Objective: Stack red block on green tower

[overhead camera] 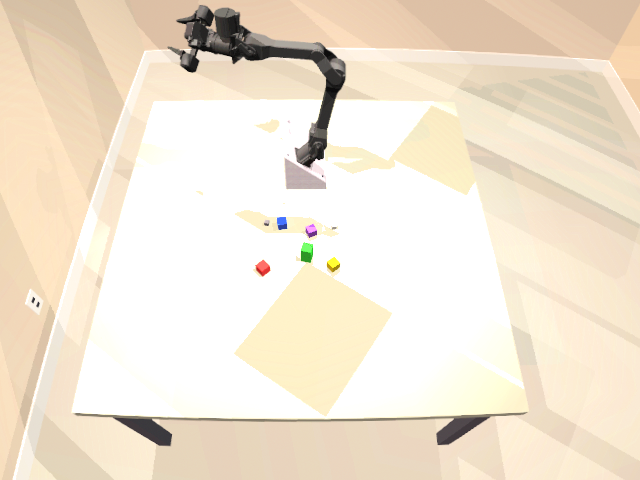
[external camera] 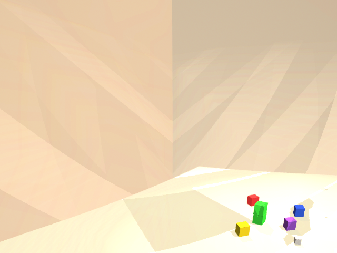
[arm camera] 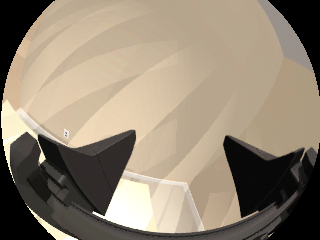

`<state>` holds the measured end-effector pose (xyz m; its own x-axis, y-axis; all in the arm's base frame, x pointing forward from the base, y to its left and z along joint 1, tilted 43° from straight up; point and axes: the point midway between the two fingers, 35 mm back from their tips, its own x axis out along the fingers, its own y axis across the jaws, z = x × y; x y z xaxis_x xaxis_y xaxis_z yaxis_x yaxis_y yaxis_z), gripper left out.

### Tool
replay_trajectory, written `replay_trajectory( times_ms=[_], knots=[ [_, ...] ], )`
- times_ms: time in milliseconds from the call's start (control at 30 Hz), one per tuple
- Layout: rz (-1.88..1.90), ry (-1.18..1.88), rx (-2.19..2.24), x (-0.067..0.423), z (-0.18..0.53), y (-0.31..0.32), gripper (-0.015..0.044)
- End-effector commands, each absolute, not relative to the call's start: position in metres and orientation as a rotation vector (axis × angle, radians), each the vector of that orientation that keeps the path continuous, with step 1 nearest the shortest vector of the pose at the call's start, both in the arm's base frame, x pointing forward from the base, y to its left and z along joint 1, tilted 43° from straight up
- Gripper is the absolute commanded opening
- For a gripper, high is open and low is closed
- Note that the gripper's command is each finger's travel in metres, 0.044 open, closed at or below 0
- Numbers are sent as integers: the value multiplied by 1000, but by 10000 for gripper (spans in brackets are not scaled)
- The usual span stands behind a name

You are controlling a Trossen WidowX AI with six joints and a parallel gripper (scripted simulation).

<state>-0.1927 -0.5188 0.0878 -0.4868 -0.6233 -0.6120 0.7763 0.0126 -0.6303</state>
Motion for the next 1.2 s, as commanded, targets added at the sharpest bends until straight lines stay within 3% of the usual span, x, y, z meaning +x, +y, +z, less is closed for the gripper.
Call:
replay_trajectory(
  times_ms=[0, 367, 767, 1167],
  knots=[
    [-1678, 1224, 182, -190, 87, -520, 426],
    [-1044, 1307, 119, -21, 22, -531, 440],
    [-368, 1315, 35, 156, -34, -463, 440],
    [109, 1268, 18, 259, -62, -372, 440]
  ],
)
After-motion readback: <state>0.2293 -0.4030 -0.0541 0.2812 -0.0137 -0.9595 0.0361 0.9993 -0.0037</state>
